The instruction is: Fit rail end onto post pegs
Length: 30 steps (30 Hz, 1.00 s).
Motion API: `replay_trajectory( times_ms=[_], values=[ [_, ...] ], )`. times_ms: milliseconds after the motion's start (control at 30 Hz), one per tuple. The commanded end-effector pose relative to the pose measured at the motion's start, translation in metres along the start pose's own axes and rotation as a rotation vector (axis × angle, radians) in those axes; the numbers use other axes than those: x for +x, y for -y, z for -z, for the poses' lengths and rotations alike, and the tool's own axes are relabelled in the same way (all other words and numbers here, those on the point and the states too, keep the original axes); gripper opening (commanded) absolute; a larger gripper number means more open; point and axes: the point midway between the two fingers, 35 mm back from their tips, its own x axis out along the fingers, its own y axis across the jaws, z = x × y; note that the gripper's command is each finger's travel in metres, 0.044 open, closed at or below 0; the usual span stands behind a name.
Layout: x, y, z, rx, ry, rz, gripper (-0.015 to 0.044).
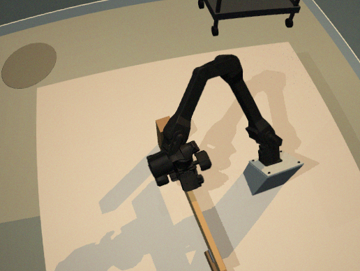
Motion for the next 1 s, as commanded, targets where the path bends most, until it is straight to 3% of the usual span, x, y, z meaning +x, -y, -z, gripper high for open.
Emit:
replay_trajectory(
  times_ms=[0, 967],
  values=[
    [-0.0012, 0.0004, 0.0021, -0.004, -0.001, 0.001, 0.0],
    [-0.0015, 0.0012, 0.011, -0.004, -0.001, 0.001, 0.0]
  ],
)
